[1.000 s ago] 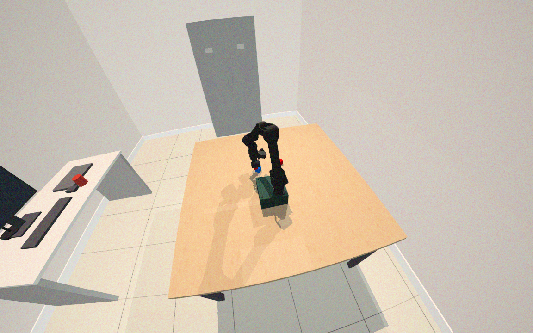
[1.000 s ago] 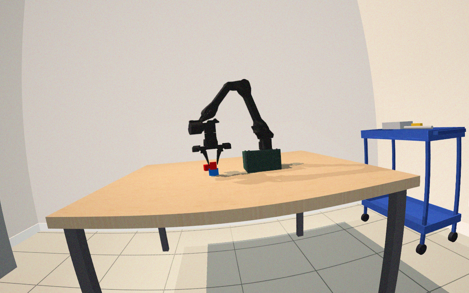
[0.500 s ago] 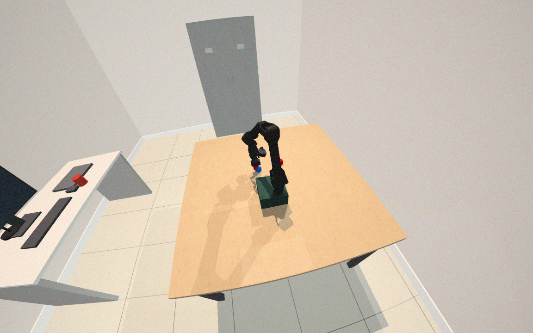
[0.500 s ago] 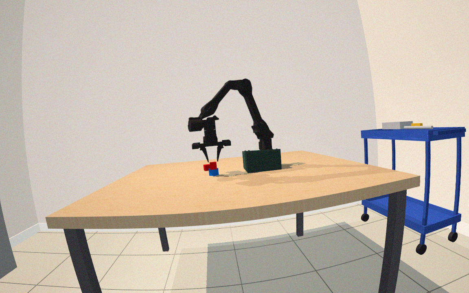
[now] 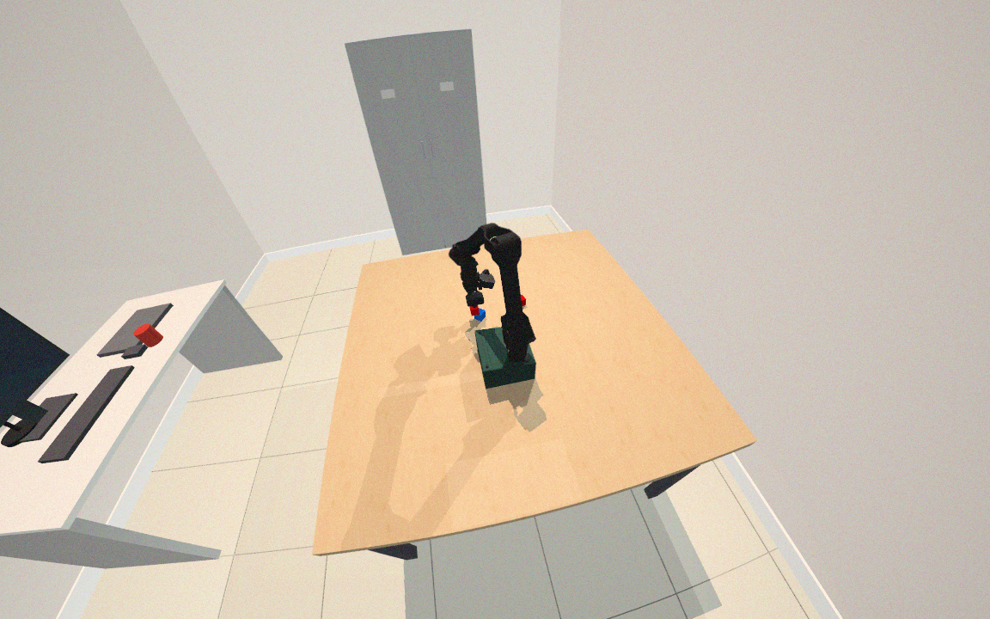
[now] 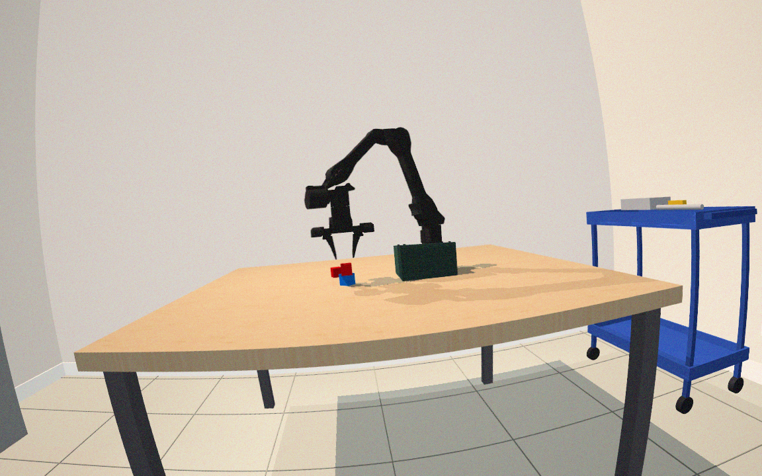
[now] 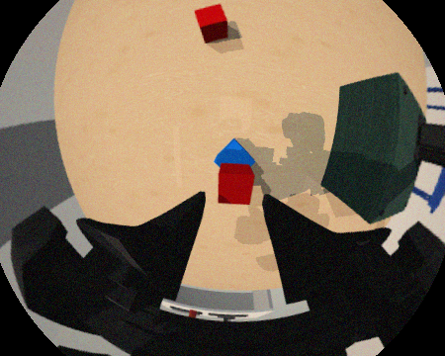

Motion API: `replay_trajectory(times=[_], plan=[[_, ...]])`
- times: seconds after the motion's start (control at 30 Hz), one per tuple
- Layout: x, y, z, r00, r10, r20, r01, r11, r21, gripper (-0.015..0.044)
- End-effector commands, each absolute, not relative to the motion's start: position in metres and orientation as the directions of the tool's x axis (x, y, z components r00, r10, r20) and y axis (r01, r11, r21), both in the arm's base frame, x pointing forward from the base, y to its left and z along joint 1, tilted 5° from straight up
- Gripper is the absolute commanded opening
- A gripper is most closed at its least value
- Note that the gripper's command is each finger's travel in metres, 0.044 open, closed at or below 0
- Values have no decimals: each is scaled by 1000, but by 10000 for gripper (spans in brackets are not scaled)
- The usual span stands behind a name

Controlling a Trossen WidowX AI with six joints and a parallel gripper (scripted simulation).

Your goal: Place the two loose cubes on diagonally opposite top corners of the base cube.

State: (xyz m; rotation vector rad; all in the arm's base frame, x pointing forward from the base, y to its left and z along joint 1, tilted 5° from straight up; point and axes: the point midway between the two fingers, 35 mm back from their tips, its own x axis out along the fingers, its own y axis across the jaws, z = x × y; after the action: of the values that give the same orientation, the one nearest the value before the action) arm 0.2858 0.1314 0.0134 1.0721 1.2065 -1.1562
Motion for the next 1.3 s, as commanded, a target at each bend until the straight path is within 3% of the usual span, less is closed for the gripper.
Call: replay_trajectory(times=[0.0, 0.33, 0.73, 0.97, 1.27], plan=[[295, 118, 18, 10, -71, -997, 992, 125, 2, 265], [331, 37, 43, 37, -74, -997, 978, 208, 21, 265], [341, -53, 70, 13, -87, -996, 933, 359, -19, 265], [341, -64, 71, 10, -88, -996, 926, 376, -24, 265], [341, -69, 10, 9, -89, -996, 926, 376, -25, 265]])
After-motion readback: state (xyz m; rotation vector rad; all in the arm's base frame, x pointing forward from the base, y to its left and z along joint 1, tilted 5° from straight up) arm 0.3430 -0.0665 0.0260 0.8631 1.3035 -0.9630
